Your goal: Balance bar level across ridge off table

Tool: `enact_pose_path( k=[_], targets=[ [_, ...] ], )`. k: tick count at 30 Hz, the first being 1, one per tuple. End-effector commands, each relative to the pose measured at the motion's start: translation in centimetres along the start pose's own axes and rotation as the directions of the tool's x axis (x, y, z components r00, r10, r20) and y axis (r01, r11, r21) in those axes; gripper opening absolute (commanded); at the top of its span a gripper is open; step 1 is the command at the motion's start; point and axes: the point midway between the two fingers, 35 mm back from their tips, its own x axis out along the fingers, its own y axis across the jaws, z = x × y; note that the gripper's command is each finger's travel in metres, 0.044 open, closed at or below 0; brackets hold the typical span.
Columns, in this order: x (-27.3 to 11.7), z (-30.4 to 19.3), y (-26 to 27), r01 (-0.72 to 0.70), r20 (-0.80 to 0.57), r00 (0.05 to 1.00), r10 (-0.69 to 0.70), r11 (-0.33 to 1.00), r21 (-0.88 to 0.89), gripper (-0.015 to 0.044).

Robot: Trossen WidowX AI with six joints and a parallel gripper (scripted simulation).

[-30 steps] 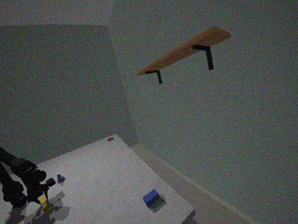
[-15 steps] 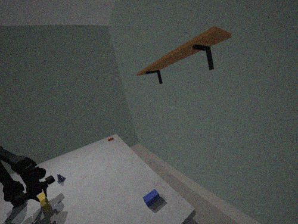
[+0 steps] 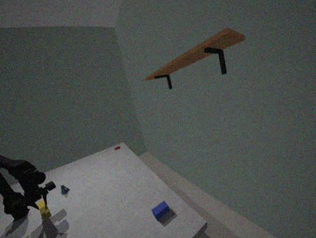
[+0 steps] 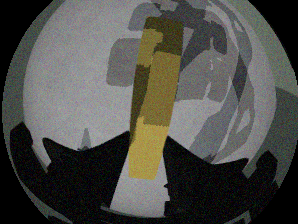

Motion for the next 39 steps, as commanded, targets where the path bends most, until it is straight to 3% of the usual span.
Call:
enact_pose_path(
  k=[1, 19, 39],
  targets=[
    [-1.5, 0.1, 0.1, -0.012, 0.016, 1.0, 0.012, 1.0, -0.004, 0.0],
    [-5.3, -0.6, 0.0, -0.013, 0.015, 1.0, 0.013, 1.0, 0.011, 0.0],
    [-5.4, -4.2, 6.1, -0.021, 0.012, 1.0, 0.018, 0.861, 0.509, 0.0]
  ],
)
